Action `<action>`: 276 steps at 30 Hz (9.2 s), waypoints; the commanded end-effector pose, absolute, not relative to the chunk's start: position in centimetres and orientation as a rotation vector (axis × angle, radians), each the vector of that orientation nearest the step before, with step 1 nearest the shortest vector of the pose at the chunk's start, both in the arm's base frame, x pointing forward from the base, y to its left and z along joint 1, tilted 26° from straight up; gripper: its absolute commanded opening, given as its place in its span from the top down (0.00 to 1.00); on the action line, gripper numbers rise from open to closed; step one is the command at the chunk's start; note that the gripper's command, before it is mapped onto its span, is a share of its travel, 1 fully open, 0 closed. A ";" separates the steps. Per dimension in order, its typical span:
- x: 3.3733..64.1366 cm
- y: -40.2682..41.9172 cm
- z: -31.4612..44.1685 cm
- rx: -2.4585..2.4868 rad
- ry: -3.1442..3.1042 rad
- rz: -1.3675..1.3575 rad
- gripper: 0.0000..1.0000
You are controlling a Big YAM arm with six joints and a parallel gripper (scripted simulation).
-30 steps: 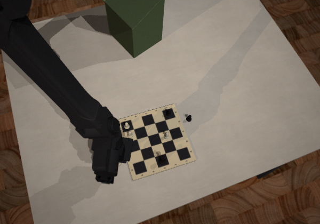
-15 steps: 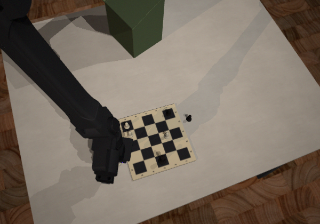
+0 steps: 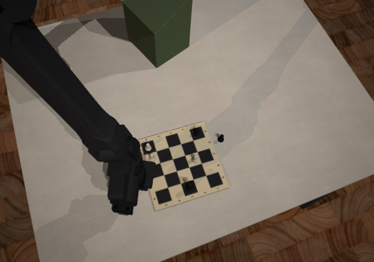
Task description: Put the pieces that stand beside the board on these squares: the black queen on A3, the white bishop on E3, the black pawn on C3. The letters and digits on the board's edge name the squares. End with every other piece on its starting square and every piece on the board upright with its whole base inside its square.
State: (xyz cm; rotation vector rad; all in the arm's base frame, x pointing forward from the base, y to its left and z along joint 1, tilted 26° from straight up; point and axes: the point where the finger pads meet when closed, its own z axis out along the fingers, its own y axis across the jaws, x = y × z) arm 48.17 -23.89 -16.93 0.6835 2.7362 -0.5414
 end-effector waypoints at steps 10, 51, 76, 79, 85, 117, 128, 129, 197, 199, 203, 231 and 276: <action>47.8 -24.2 -17.8 0.691 2.754 -0.542 0.65; 47.7 -24.1 -17.9 0.690 2.747 -0.541 0.65; 47.7 -24.1 -17.9 0.690 2.747 -0.541 0.65; 47.7 -24.1 -17.9 0.690 2.747 -0.541 0.65; 47.7 -24.1 -17.9 0.690 2.747 -0.541 0.65; 48.7 -25.9 -20.6 0.685 2.734 -0.544 0.65; 48.4 -26.0 -21.2 0.687 2.742 -0.544 0.65; 48.4 -26.0 -21.2 0.687 2.742 -0.544 0.65; 48.3 -25.8 -21.2 0.687 2.746 -0.543 1.00; 47.6 -24.8 -21.3 0.682 2.770 -0.539 1.00; 49.0 -23.7 -17.6 0.672 2.729 -0.538 1.00; 47.2 -21.2 -12.1 0.691 2.745 -0.538 1.00; 39.4 -9.9 -18.2 0.998 2.612 -0.479 1.00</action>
